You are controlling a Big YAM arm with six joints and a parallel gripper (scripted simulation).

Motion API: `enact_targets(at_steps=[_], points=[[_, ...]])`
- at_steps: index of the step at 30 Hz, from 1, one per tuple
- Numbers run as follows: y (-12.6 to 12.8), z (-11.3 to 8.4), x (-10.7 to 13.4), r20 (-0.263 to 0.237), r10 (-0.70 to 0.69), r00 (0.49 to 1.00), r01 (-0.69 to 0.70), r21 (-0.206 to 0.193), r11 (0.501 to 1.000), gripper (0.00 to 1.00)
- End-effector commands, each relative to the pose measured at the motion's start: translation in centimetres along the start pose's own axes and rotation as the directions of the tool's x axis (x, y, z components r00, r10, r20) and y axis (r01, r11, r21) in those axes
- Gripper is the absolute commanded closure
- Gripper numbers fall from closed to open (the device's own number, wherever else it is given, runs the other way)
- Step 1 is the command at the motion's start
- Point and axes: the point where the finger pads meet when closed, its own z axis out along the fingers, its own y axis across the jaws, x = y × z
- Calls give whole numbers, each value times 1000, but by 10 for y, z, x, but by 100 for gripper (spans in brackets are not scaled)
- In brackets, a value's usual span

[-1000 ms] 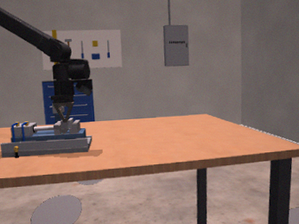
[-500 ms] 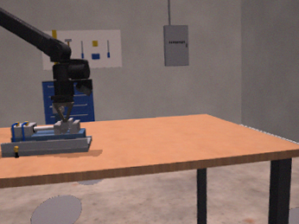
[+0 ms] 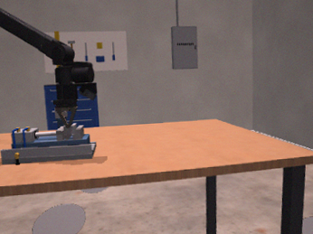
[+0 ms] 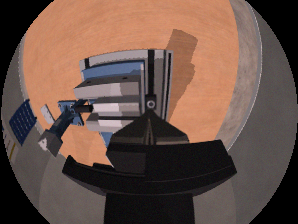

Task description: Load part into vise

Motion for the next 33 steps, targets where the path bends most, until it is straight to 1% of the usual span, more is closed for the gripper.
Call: enact_targets(at_steps=[1,33], points=[[7,1,-7,9,-5,1000,5,3,1000,100],[10,-8,-9,27,-4,1000,4,7,1000,100]])
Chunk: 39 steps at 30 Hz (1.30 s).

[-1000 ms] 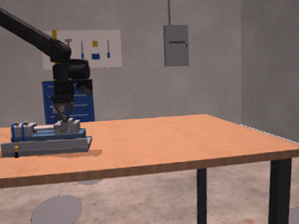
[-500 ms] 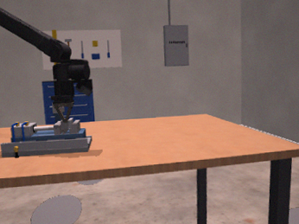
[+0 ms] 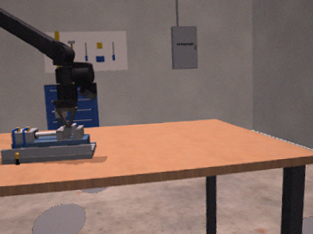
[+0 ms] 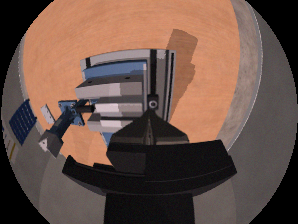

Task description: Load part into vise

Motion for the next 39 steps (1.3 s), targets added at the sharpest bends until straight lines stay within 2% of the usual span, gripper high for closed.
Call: enact_targets(at_steps=[1,17,18,39], points=[[7,-9,-9,29,-6,1000,6,8,1000,100],[10,-16,-10,41,-4,999,3,11,1000,100],[8,-21,-16,55,-6,998,6,15,1000,100],[16,-16,-10,41,-4,999,3,10,1000,100]])
